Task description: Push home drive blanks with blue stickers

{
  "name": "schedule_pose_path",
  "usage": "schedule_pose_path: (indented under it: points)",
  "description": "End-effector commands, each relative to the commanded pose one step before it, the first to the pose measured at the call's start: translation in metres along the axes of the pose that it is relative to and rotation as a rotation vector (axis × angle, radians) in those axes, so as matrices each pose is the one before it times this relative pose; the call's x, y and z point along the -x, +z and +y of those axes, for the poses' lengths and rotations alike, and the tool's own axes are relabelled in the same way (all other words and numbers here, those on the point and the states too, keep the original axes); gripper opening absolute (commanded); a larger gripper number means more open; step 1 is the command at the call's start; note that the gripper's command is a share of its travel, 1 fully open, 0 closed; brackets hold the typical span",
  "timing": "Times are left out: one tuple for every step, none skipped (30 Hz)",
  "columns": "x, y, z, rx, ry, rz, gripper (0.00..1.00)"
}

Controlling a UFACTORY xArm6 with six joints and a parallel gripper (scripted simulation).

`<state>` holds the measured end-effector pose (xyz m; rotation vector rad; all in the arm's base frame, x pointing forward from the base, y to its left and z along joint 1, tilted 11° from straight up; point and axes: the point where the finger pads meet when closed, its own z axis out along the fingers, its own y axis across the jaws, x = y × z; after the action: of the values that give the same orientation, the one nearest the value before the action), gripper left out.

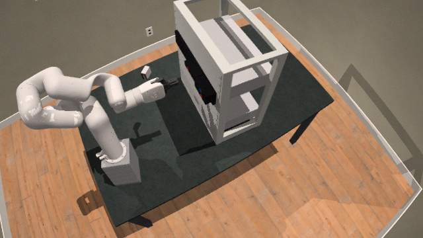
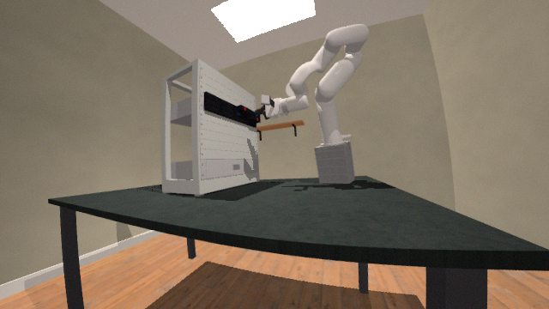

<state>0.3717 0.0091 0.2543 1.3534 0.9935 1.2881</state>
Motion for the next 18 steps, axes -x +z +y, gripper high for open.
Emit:
schedule_pose_path:
  points:
    - [0.01261, 0.00021, 0.00577, 0.00291, 0.00116, 0.00178, 0.0]
    - [0.0, 0.0, 0.0, 0.0, 0.0, 0.0, 0.0]
    - [0.0, 0.0, 0.0, 0.0, 0.0, 0.0, 0.0]
    - [0.00424, -0.00012, 0.00132, -0.00002, -0.00002, -0.00002, 0.0]
    - [0.00455, -0.00013, 0.00143, 0.0, 0.0, 0.0, 0.0]
    - [0.00481, -0.00013, 0.00151, 0.00001, 0.00001, 0.00001, 0.0]
    - [0.00503, -0.00014, 0.00158, 0.00002, 0.00001, 0.00002, 0.0]
    - [0.00519, -0.00014, 0.00163, 0.00002, 0.0, 0.00001, 0.0]
    - [0.0053, -0.00015, 0.00166, 0.00001, 0.0, 0.0, 0.0]
    - [0.00536, -0.00015, 0.00168, -0.00001, -0.00001, -0.00001, 0.0]
    - [0.00537, -0.00015, 0.00168, -0.00002, -0.00001, -0.00002, 0.0]
    - [0.00532, -0.00015, 0.00166, -0.00004, -0.00001, -0.00002, 0.0]
    - [0.00522, -0.00014, 0.00164, 0.00003, 0.0, 0.00001, 0.0]
    - [0.00507, -0.00014, 0.00159, 0.00002, 0.0, 0.0, 0.0]
    - [0.00488, -0.00013, 0.00153, 0.00001, -0.00001, 0.0, 0.0]
    - [0.00464, -0.00013, 0.00145, 0.0, -0.00001, -0.00001, 0.0]
    - [0.00435, -0.00012, 0.00136, -0.00001, 0.0, 0.0, 0.0]
    - [0.00402, -0.00012, 0.00125, -0.00003, 0.0, 0.0, 0.0]
